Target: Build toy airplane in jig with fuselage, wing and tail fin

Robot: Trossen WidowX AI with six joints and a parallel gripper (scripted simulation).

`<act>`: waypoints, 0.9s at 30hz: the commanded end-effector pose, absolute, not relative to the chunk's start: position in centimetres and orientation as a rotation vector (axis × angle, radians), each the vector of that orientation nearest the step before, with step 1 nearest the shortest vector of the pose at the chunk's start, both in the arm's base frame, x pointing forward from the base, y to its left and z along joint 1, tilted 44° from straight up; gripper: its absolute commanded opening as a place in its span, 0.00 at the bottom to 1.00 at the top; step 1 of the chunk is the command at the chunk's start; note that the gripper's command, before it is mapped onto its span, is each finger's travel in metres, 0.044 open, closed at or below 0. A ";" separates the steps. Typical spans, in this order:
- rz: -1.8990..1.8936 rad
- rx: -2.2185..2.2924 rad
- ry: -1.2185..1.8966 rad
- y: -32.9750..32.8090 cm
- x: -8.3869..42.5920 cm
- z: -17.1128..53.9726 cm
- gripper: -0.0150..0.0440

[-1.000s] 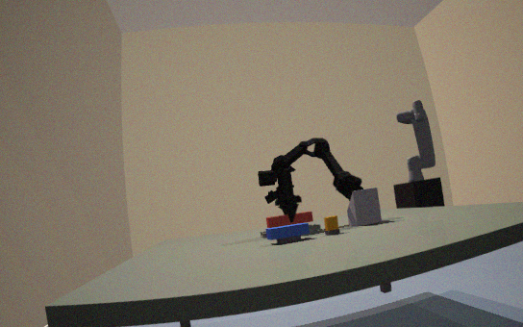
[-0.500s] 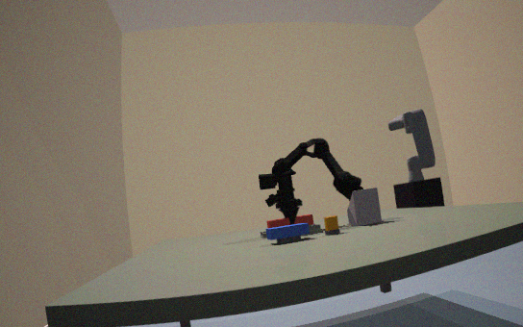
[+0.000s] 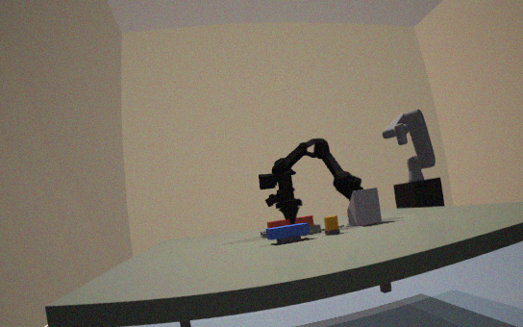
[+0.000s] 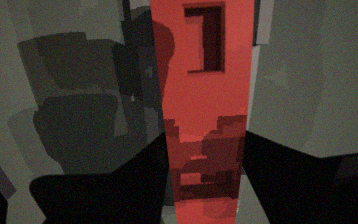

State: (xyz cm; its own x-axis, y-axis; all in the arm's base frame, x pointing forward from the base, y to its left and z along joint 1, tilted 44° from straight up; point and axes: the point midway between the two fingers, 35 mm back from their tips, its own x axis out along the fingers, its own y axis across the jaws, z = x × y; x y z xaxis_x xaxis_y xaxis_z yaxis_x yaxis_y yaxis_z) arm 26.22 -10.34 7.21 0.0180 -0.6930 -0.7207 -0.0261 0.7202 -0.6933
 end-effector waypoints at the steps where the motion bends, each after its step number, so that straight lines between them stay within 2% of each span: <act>1: -0.574 -0.623 1.479 -10.3 26.2 7.2 0.80; 6: -0.574 -0.623 1.479 -10.3 26.2 7.2 1.00; 13: -0.573 -0.622 1.479 -10.2 26.3 7.4 1.00; 20: -0.571 -0.625 1.483 -3.5 26.3 14.0 1.00; 27: -0.574 -0.627 1.482 -2.9 26.6 14.7 1.00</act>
State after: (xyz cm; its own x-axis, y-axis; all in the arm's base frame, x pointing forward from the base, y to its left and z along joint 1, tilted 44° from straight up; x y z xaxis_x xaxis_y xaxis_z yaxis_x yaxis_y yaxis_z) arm 26.72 -3.18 14.56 0.0359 -0.6942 -0.7189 -0.0256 0.7184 -0.6951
